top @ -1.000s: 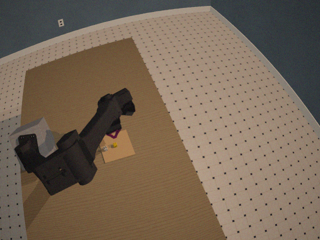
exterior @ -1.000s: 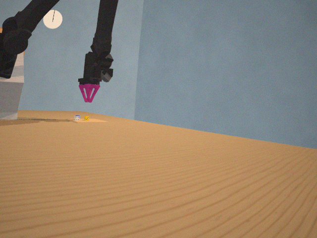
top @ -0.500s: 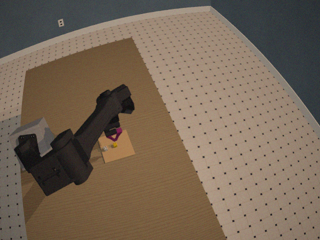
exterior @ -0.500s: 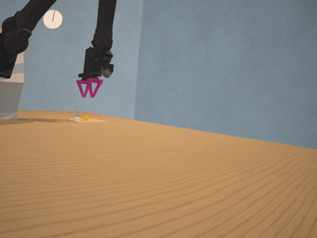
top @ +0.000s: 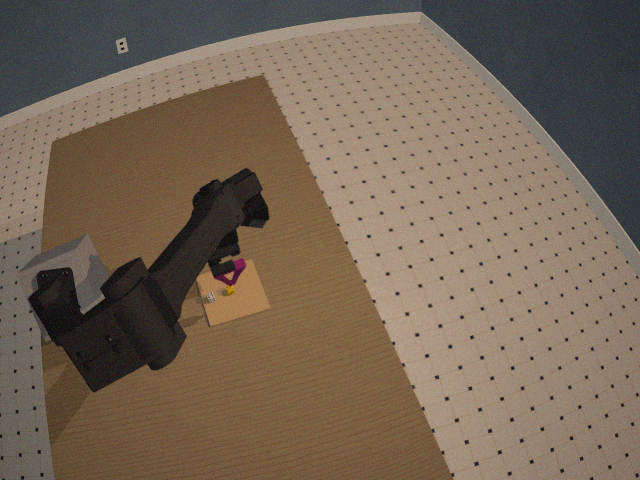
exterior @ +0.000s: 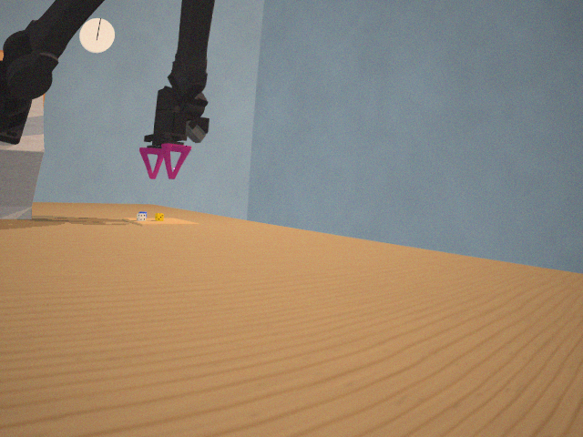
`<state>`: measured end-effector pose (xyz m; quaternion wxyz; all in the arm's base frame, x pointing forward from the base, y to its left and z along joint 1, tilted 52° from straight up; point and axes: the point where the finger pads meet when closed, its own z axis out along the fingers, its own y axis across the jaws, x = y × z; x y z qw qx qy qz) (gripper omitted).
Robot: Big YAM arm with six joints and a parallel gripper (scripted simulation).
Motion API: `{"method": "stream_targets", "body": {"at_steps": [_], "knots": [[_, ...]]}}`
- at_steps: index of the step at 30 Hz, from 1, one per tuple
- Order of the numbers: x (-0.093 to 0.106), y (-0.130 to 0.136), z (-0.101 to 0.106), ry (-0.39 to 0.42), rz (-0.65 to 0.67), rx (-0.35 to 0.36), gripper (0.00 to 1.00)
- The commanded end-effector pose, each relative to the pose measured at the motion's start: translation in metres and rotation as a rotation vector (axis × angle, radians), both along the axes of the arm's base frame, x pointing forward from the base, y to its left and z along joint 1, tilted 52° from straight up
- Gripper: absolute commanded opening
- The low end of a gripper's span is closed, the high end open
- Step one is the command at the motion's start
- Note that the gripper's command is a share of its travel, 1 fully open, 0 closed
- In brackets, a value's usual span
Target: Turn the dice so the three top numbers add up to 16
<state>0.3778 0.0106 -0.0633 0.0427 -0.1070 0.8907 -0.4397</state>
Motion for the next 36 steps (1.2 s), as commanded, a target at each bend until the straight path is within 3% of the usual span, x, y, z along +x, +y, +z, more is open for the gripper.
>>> {"method": "stream_targets", "body": {"at_steps": [1, 10, 11, 14, 21, 25, 27, 29, 36], "knots": [[0.013, 0.012, 0.005, -0.036, 0.007, 0.017, 1.00], [0.014, 0.020, -0.002, 0.040, 0.082, 0.000, 1.00], [0.008, 0.003, -0.006, 0.080, 0.064, -0.010, 1.00], [0.016, 0.026, -0.010, 0.169, 0.191, -0.029, 1.00], [0.014, 0.024, -0.022, 0.380, 0.335, -0.078, 1.00], [0.015, 0.035, -0.028, 0.479, 0.439, -0.106, 1.00], [0.015, 0.035, -0.028, 0.479, 0.439, -0.106, 1.00], [0.013, 0.034, -0.033, 0.580, 0.504, -0.127, 1.00], [0.012, 0.043, -0.044, 0.741, 0.644, -0.170, 1.00]]}}
